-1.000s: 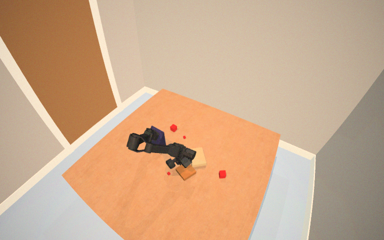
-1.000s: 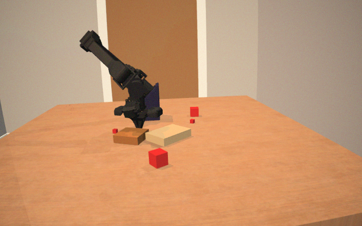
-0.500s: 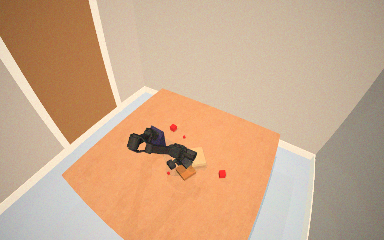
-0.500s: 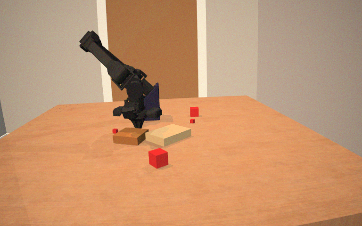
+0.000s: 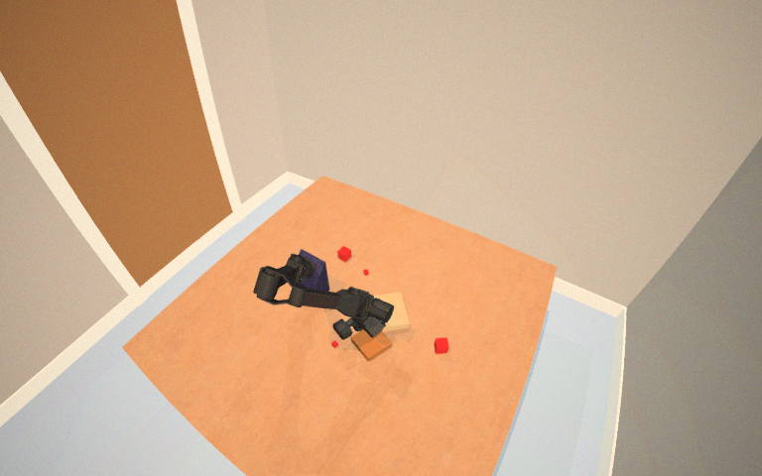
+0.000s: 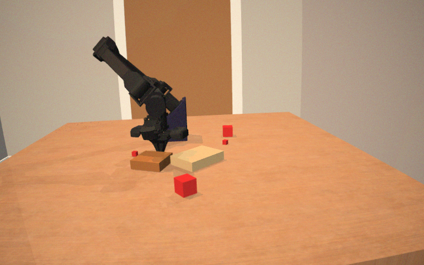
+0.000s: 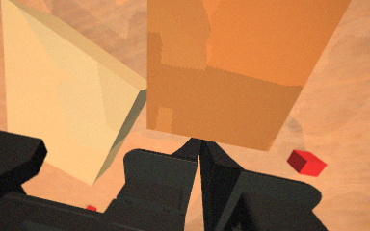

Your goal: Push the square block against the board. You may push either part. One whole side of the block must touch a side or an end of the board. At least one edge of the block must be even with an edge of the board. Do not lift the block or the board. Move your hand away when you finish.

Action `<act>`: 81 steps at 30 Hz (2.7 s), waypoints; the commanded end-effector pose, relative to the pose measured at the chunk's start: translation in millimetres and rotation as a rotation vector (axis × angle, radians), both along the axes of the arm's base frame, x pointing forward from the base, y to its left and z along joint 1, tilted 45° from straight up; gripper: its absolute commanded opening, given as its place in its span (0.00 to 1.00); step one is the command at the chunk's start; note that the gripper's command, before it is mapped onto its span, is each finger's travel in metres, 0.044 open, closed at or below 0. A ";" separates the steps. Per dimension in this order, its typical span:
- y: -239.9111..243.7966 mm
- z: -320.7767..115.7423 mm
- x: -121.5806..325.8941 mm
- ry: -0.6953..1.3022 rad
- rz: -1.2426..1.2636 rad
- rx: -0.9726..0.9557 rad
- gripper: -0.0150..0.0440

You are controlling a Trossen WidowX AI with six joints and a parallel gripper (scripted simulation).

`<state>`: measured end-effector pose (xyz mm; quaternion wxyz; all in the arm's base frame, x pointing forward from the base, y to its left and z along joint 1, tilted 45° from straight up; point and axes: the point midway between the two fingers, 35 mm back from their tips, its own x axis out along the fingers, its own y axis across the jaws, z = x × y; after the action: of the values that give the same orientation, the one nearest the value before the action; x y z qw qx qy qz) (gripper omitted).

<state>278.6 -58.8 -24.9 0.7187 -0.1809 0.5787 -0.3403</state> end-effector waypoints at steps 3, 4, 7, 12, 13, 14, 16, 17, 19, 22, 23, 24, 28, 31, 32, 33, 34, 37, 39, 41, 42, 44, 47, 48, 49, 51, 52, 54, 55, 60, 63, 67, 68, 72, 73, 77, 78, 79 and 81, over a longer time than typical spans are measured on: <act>-1.9 2.9 8.1 -0.007 -0.001 -0.003 0.25; -2.1 3.1 8.9 -0.007 -0.001 -0.003 0.25; -2.5 3.7 11.1 -0.007 -0.001 -0.003 0.25; -3.1 4.9 14.8 -0.008 -0.001 -0.003 0.25; -3.3 5.1 15.6 -0.008 -0.001 -0.003 0.25; -3.4 5.3 16.3 -0.008 -0.001 -0.003 0.25; -3.7 5.8 17.8 -0.008 -0.001 -0.003 0.25; -3.9 6.0 18.5 -0.008 -0.001 -0.003 0.25; -4.2 6.5 20.0 -0.008 -0.001 -0.003 0.25; -4.6 7.2 22.2 -0.008 -0.001 -0.003 0.25; -4.8 7.4 23.0 -0.008 -0.001 -0.003 0.25; -4.9 7.6 23.6 -0.008 -0.001 -0.003 0.25; -5.0 7.8 24.0 -0.008 -0.001 -0.003 0.25; -5.0 7.8 24.0 -0.008 -0.001 -0.003 0.25; -5.0 7.8 24.0 -0.008 -0.001 -0.003 0.25; -5.0 7.8 24.0 -0.008 -0.001 -0.003 0.25; -5.0 7.8 24.0 -0.008 -0.001 -0.003 0.25; -5.0 7.8 24.0 -0.008 -0.001 -0.003 0.25; -5.0 7.8 24.0 -0.008 -0.001 -0.003 0.25; -5.0 7.8 24.0 -0.008 -0.001 -0.003 0.25; -5.0 7.8 24.0 -0.008 -0.001 -0.003 0.25; -5.0 7.8 24.0 -0.008 -0.001 -0.003 0.25; -5.0 7.8 24.0 -0.008 -0.001 -0.003 0.25; -5.0 7.8 24.0 -0.008 -0.001 -0.003 0.25; -5.0 7.8 24.0 -0.008 -0.001 -0.003 0.25; -5.0 7.8 24.0 -0.008 -0.001 -0.003 0.25; -5.0 7.8 24.0 -0.008 -0.001 -0.003 0.25; -5.0 7.8 24.0 -0.008 -0.001 -0.003 0.25; -5.0 7.8 24.0 -0.008 -0.001 -0.003 0.25; -5.0 7.8 24.0 -0.008 -0.001 -0.003 0.25; -5.0 7.8 24.0 -0.008 -0.001 -0.003 0.25; -5.0 7.8 24.0 -0.008 -0.001 -0.003 0.25; -5.0 7.8 24.0 -0.008 -0.001 -0.003 0.25; -5.0 7.8 24.0 -0.008 -0.001 -0.003 0.25; -5.0 7.8 24.0 -0.008 -0.001 -0.003 0.25; -5.0 7.8 24.0 -0.008 -0.001 -0.003 0.25; -4.9 7.7 23.8 -0.008 -0.001 -0.003 0.25; -4.8 7.5 23.3 -0.008 -0.001 -0.003 0.25; -4.5 6.9 21.6 -0.008 -0.001 -0.003 0.25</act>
<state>301.5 -62.9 -17.9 0.7206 -0.1784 0.5765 -0.3415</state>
